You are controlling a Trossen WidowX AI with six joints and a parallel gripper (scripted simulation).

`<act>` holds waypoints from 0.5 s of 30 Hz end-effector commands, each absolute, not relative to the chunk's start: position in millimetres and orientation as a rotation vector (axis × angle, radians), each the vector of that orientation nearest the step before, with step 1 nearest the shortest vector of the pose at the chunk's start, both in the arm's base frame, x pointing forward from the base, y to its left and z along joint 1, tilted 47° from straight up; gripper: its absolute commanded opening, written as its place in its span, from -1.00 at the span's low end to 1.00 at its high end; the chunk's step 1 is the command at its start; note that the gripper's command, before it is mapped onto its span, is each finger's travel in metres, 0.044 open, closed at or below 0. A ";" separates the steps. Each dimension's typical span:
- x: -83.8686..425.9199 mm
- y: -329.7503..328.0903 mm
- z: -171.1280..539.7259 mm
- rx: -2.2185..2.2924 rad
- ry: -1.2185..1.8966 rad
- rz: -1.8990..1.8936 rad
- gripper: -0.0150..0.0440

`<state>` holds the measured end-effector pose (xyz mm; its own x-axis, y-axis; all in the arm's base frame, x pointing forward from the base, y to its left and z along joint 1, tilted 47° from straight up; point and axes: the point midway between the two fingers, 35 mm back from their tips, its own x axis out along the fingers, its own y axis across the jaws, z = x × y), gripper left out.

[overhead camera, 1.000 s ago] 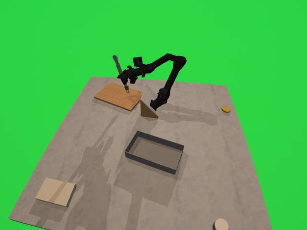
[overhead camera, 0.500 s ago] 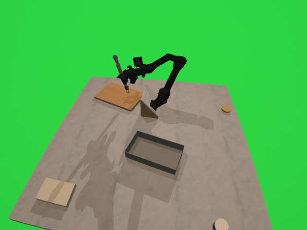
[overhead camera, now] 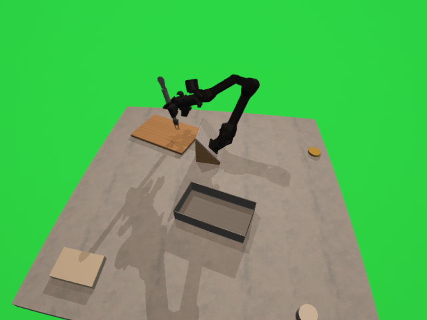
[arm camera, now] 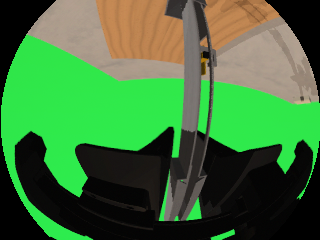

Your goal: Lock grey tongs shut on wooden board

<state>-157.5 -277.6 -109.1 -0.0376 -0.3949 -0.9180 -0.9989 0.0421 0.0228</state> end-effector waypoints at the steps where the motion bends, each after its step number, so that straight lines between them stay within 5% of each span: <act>1: -157.8 -280.1 -109.9 -1.459 1.535 0.983 -1.00; 15: -163.1 -292.0 -131.5 -1.319 1.374 1.039 -1.00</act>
